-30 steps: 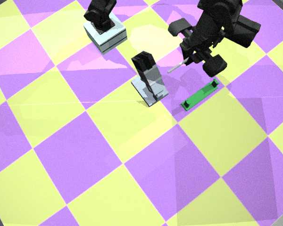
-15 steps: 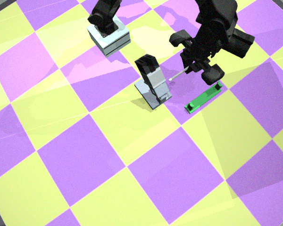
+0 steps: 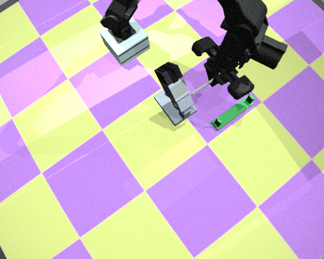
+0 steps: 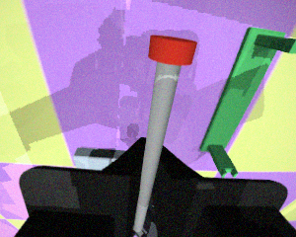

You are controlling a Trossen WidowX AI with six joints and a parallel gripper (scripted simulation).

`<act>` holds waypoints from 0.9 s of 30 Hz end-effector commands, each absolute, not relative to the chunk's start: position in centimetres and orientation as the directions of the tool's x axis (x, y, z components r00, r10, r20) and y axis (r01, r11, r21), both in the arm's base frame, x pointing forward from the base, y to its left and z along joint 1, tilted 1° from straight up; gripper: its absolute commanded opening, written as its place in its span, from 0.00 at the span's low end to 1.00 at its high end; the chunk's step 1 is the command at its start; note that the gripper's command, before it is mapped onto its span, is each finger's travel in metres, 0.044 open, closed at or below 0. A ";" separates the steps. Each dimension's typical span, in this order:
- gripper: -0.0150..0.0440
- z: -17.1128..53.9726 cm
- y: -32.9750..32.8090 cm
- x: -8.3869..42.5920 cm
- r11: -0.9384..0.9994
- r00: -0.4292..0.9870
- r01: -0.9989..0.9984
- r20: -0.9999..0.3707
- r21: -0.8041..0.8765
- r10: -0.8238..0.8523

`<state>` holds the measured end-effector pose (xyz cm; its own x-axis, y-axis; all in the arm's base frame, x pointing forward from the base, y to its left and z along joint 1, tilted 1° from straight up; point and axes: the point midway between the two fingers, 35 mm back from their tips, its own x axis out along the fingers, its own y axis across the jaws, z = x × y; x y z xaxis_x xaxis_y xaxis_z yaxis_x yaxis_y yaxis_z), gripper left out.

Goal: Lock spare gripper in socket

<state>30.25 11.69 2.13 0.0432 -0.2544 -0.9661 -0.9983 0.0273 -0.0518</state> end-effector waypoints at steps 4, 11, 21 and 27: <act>0.25 2.0 11.3 30.1 0.024 0.042 -0.998 -0.966 -0.050 -0.256; 0.25 1.9 11.0 30.1 0.024 0.047 -0.998 -0.966 -0.054 -0.256; 0.25 2.0 10.5 30.1 0.024 0.050 -0.998 -0.965 -0.058 -0.256; 0.25 2.0 10.3 30.1 0.024 0.052 -0.998 -0.965 -0.060 -0.255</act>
<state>30.23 10.55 2.10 0.0525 -0.2491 -0.9671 -0.9977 0.0283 -0.0615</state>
